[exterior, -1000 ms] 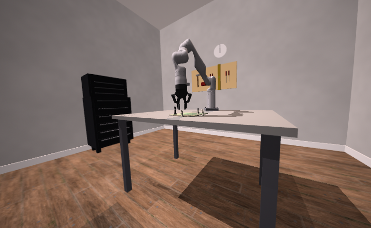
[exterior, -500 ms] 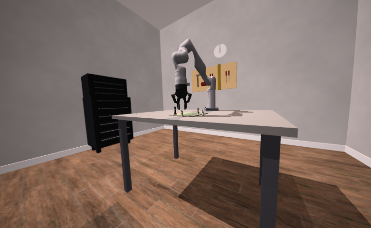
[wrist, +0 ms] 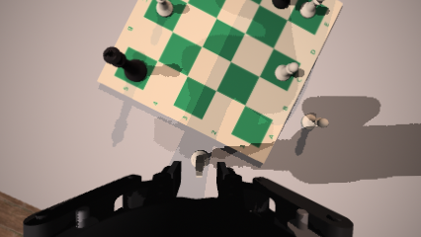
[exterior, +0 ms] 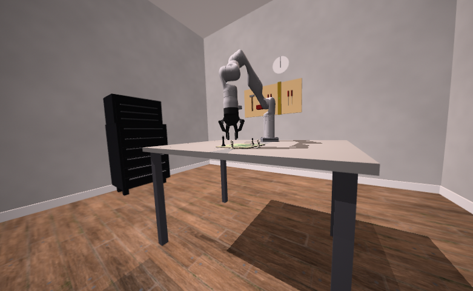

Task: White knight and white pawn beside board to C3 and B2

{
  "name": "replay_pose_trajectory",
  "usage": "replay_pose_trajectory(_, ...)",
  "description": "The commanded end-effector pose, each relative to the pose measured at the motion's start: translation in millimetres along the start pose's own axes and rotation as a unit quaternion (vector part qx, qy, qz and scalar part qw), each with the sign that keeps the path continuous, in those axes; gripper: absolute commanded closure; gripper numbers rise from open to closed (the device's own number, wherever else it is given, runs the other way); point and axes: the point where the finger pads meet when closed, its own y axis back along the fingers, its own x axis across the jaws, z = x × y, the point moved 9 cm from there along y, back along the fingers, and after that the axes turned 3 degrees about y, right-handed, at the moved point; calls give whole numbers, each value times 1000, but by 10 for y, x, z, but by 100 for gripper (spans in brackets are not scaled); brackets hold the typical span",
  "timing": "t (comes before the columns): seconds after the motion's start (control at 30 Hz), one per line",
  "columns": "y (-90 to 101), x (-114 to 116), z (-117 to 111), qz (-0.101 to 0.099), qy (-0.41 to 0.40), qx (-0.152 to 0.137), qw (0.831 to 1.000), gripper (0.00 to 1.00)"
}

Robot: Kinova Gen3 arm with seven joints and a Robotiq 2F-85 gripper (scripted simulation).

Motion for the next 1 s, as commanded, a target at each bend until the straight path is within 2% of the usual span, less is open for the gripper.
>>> replay_pose_trajectory(0.0, 12, -2, 4, -1, 0, -1, 1000, 63)
replay_pose_trajectory(0.4, -43, -2, 5, -1, 0, -1, 1000, 63)
replay_pose_trajectory(0.8, -277, -2, 5, -1, 0, -1, 1000, 63)
replay_pose_trajectory(0.97, -314, -2, 5, -1, 0, -1, 1000, 63)
